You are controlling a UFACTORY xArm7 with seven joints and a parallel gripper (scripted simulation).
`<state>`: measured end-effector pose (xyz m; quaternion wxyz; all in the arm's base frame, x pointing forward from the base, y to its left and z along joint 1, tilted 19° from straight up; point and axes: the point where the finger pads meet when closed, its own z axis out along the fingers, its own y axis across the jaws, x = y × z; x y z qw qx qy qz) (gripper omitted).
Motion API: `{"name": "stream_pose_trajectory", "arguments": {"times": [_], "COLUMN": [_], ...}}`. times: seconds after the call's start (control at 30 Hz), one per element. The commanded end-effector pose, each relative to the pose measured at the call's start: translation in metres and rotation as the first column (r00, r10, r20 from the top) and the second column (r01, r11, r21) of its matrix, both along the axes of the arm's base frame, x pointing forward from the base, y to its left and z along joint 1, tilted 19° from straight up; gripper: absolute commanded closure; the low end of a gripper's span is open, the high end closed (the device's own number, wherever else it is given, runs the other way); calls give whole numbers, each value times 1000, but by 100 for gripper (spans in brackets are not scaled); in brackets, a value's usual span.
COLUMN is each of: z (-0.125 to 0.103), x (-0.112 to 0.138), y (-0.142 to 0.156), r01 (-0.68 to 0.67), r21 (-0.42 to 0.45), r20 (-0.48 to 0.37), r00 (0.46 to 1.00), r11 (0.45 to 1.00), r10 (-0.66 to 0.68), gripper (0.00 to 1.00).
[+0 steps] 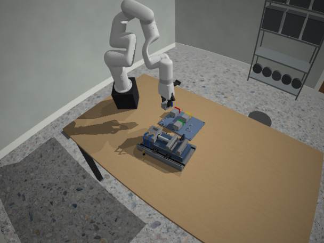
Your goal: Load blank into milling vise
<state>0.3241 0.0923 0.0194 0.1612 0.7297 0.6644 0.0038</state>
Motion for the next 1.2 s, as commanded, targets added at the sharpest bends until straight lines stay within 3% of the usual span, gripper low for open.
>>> {"name": "stream_pose_trajectory", "arguments": {"times": [0.0, 0.13, 0.47, 0.7, 1.03, 1.17], "z": [0, 0, 1, 1, 1, 1], "x": [1, 1, 1, 1, 1, 1], "y": [1, 1, 1, 1, 1, 1], "r01": [24, 24, 237, 237, 435, 435], "r21": [4, 4, 61, 61, 127, 127], "r20": [7, 7, 53, 53, 85, 85], "r00": [1000, 1000, 969, 969, 891, 891], "r11": [1000, 1000, 970, 970, 892, 892], "r10": [-24, -24, -240, -240, -446, -446], "gripper": [100, 100, 100, 100, 100, 100]}}
